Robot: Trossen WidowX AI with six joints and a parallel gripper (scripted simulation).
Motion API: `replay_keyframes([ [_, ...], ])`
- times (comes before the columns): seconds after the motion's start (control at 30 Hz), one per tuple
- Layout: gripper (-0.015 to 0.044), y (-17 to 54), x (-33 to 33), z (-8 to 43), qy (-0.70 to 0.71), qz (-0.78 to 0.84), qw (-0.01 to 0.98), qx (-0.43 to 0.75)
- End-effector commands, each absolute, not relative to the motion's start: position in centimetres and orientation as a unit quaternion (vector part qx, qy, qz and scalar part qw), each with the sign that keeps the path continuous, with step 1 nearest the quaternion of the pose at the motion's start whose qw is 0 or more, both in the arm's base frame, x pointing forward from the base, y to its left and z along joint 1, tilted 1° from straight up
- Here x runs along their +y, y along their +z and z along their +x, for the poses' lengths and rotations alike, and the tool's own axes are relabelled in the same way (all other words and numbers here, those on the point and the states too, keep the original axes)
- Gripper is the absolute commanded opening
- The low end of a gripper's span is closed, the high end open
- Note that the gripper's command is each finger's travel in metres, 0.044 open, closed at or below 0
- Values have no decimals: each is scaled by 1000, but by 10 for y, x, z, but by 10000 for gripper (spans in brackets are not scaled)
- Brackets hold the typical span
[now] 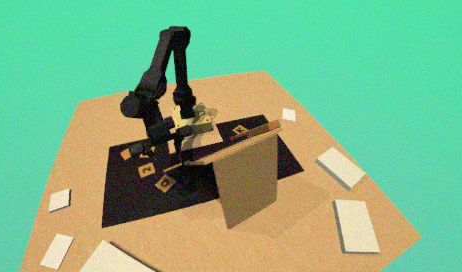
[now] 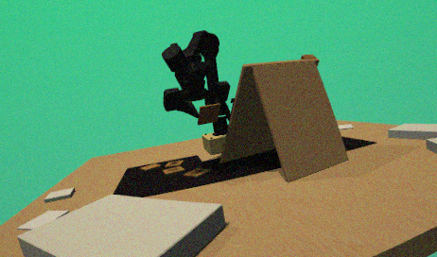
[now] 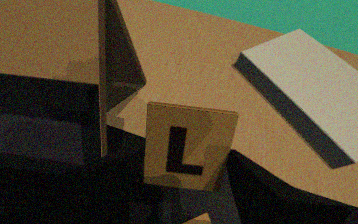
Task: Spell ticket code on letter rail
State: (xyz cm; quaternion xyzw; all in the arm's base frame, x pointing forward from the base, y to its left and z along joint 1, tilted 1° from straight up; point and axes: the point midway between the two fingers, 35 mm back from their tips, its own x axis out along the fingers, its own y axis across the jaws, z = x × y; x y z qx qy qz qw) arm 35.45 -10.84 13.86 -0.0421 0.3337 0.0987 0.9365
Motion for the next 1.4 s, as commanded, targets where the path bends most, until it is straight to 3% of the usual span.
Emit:
replay_keyframes([
  [0.0, 0, 138, -106, 354, 97, -41, 936, 335],
  [1.37, 0, 138, -86, 350, 98, -40, 936, 335],
])
